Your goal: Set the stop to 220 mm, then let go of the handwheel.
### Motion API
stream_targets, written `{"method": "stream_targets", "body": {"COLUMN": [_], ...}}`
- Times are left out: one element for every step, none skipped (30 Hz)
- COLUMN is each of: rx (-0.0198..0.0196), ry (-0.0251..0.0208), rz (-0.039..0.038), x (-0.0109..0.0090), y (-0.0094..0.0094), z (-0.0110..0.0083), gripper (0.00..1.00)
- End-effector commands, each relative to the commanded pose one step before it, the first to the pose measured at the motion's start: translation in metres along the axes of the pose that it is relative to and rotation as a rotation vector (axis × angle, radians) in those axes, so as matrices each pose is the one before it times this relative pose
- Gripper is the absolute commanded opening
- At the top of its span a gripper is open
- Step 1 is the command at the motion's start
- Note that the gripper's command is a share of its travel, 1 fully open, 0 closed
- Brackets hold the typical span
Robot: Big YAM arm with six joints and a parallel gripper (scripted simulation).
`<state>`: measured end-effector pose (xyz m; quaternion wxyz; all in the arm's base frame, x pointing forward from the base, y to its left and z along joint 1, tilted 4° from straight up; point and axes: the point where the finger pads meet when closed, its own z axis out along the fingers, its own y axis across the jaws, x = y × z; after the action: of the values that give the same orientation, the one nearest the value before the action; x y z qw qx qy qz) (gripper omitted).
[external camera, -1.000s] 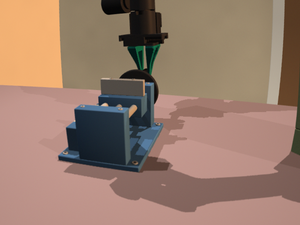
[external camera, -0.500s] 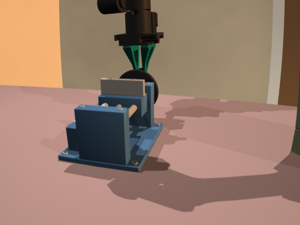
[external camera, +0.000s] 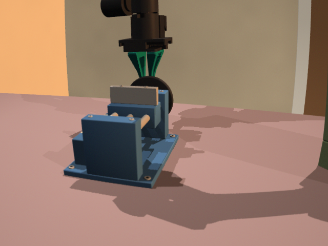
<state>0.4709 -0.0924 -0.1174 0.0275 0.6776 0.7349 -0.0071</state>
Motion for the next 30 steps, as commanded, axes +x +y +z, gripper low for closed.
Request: {"method": "stream_targets", "body": {"rx": [-0.06965,0.00011,0.00012,0.00009,0.00008,0.00007,0.00006,0.00004,0.00003,0.00001,0.00000,-0.00490,0.00000,0.00000,-0.00533,0.01045,0.00017,0.00023,0.00028,0.00032,0.00038,0.00042,0.00038,0.00029,0.00019,0.00010,0.00004,-0.00007,-0.00021,0.00000], "ry": [-0.01355,-0.00013,-0.00013,-0.00003,0.00000,0.00000,0.00000,0.00000,0.00000,0.00000,0.00000,-0.00129,0.00000,0.00000,-0.00135,0.00256,0.00002,0.00002,0.00003,0.00002,-0.00016,-0.00033,-0.00026,-0.00010,0.00000,0.00001,0.00001,0.00029,0.00087,0.00000], "rz": [0.00102,-0.00001,-0.00001,-0.00001,-0.00001,-0.00001,0.00000,0.00000,0.00000,0.00000,0.00002,0.00102,0.00000,0.00000,-0.00079,-0.00048,0.00001,0.00001,0.00001,0.00001,0.00005,0.00020,0.00038,0.00046,0.00020,0.00000,0.00000,0.00000,0.00000,0.00000], "x": [-0.00118,0.00003,0.00004,0.00007,0.00007,0.00007,0.00006,0.00005,0.00003,0.00001,-0.00001,-0.00089,0.00000,0.00000,-0.00066,0.00094,-0.00009,-0.00012,-0.00014,-0.00015,-0.00020,-0.00029,-0.00035,-0.00034,-0.00017,-0.00004,-0.00001,0.00005,0.00011,0.00000], "y": [0.03991,0.00136,0.00151,0.00155,0.00148,0.00132,0.00107,0.00077,0.00046,0.00020,0.00003,0.00139,0.00000,0.00000,0.00161,-0.00317,0.00002,0.00002,0.00000,-0.00002,-0.00006,-0.00011,-0.00015,-0.00015,-0.00010,-0.00005,-0.00002,0.00001,-0.00002,0.00000], "z": [-0.00820,0.00204,0.00230,0.00240,0.00233,0.00209,0.00172,0.00125,0.00076,0.00033,0.00005,-0.00233,0.00000,0.00000,-0.00216,0.00617,0.00186,0.00256,0.00314,0.00351,0.00364,0.00352,0.00316,0.00259,0.00188,0.00114,0.00049,0.00008,0.00005,0.00000], "gripper": [0.06,0.06,0.06,0.06,0.06,0.06,0.06,0.06,0.06,0.06,0.06,0.06,0.06,0.06,0.06,0.06,0.06,0.06,0.06,0.06,0.06,0.06,0.06,0.06,0.06,0.06,0.06,0.06,0.06,0.06]}}
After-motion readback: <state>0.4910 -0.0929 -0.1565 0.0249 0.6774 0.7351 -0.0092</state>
